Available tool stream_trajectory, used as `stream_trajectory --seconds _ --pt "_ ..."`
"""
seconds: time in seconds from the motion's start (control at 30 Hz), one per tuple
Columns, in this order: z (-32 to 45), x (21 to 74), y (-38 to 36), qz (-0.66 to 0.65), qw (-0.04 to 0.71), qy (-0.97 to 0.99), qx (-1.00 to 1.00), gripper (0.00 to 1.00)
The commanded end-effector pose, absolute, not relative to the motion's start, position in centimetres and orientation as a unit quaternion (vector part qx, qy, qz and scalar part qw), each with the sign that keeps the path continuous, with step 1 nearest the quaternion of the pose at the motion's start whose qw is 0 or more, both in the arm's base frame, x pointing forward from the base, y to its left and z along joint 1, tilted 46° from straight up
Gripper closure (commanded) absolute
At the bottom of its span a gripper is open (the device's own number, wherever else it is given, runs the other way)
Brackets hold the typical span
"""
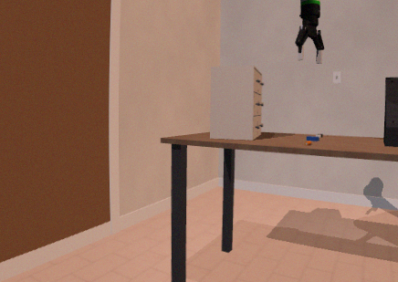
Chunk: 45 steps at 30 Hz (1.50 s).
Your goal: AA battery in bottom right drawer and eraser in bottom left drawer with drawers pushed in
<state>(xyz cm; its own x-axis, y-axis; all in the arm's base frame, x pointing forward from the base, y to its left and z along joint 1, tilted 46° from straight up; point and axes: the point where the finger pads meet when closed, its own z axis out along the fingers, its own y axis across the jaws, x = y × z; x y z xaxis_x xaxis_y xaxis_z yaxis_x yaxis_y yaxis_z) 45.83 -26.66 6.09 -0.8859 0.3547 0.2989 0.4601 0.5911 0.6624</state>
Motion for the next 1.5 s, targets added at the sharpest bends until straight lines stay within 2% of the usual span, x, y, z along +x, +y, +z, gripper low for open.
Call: stream_trajectory --seconds 0.0,0.3,0.33,0.8,1.43,1.47 --pt "4.8 46.2 -25.3 -0.376 0.121 -0.849 -0.351 0.00" --pt "2.4 46.6 -22.9 -0.354 0.182 -0.778 -0.486 0.00" --pt "2.1 46.6 -22.5 -0.341 0.207 -0.742 -0.539 0.00" --pt "-1.3 46.5 -18.9 -0.263 0.306 -0.527 -0.748 0.00" --pt "-1.7 46.6 -18.5 -0.128 0.378 -0.202 -0.895 0.00" --pt "-1.7 46.6 -18.4 -0.102 0.384 -0.141 -0.907 0.00"
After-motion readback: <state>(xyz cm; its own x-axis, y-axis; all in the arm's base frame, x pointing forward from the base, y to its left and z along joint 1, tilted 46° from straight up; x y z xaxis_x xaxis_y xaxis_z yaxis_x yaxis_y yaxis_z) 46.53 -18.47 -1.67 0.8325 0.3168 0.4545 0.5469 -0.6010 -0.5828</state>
